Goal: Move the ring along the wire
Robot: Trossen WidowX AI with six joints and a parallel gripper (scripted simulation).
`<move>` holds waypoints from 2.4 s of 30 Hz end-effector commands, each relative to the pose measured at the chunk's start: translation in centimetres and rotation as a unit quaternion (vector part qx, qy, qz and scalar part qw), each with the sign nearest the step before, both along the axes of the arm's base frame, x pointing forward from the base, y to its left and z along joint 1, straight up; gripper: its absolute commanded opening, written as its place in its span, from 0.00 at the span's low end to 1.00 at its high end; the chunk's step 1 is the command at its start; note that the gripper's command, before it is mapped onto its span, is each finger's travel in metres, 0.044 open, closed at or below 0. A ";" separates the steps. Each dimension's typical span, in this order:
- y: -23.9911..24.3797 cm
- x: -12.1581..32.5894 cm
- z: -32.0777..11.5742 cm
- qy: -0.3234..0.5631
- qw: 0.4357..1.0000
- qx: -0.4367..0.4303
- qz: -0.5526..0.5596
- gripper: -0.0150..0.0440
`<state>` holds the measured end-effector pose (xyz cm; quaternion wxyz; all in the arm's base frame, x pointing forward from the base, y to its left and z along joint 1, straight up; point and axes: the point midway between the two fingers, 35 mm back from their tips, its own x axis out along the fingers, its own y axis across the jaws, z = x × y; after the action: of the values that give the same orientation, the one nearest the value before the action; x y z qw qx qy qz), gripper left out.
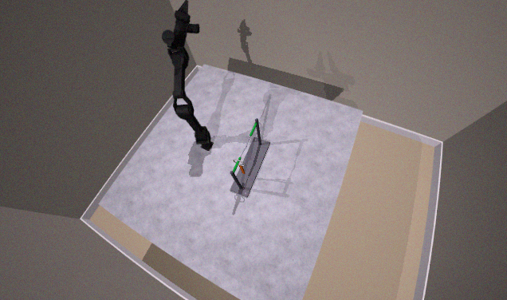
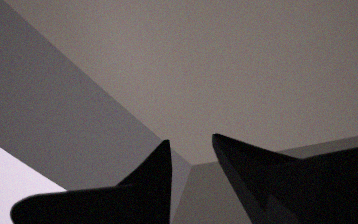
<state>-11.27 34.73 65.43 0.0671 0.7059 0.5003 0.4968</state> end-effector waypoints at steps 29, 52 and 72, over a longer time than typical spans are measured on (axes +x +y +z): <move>0.4 30.9 -9.0 -0.346 0.768 -0.174 -0.510 0.53; -17.0 48.7 -17.1 -0.477 0.411 -0.403 -0.664 0.53; -37.2 51.5 -24.3 -0.506 0.099 -0.598 -0.614 0.53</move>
<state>40.79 -0.63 41.85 0.9813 0.1208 -0.1226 0.0863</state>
